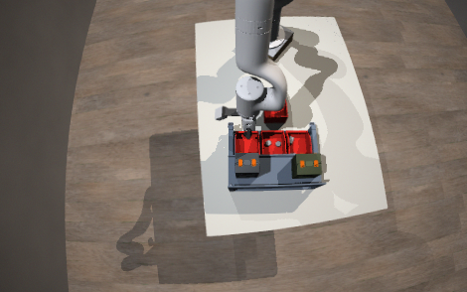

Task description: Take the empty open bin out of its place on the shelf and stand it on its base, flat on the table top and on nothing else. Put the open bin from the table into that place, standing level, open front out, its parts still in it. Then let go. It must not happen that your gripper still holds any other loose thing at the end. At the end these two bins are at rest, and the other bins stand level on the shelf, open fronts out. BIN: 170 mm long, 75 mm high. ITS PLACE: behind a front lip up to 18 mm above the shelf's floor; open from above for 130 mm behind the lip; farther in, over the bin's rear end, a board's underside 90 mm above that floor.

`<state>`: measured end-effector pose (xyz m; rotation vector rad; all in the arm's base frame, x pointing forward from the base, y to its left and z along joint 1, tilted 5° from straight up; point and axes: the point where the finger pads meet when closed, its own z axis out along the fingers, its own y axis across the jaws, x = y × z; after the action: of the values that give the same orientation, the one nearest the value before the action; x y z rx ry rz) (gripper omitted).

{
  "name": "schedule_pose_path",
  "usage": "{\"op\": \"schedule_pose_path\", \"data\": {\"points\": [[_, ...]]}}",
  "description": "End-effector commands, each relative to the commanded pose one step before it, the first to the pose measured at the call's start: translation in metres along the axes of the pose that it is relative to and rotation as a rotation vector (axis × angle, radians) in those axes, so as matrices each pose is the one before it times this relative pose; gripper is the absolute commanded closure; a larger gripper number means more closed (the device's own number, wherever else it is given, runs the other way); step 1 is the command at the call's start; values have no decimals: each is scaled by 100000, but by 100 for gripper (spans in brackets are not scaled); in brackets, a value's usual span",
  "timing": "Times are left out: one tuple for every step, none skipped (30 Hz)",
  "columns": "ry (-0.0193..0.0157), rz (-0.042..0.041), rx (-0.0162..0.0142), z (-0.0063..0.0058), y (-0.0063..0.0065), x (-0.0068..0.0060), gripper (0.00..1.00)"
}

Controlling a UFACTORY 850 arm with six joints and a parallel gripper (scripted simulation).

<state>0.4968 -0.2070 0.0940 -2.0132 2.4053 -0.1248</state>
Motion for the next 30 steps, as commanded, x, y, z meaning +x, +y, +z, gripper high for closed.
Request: {"op": "schedule_pose_path", "data": {"points": [[26,6,173,661,-98,30,5],[1,0,0,174,-3,3,5],[0,0,0,182,-2,3,5],[0,0,0,189,-2,3,5],[0,0,0,195,-3,3,5],[-1,0,0,200,-2,3,5],[0,0,0,0,0,0,5],[0,0,0,0,0,0,5],[1,0,0,204,-3,3,5],[0,0,0,207,-2,3,5],[0,0,0,210,-3,3,5],[0,0,0,211,-3,3,5],[0,0,0,212,-2,3,5],[1,0,0,211,-3,3,5],[-1,0,0,210,-2,3,5],[1,0,0,207,-3,3,5],[0,0,0,205,-2,3,5],[0,0,0,200,-3,3,5],[0,0,0,196,-3,3,5],[-1,0,0,190,-2,3,5],[1,0,0,183,-3,3,5],[0,0,0,176,-2,3,5],[0,0,0,169,-2,3,5],[0,0,0,0,0,0,5],[0,0,0,0,0,0,5],[1,0,0,160,-2,3,5],[0,0,0,151,-2,2,5],[0,0,0,142,-1,2,5],[1,0,0,132,-2,2,5],[0,0,0,122,-2,2,5]]}}
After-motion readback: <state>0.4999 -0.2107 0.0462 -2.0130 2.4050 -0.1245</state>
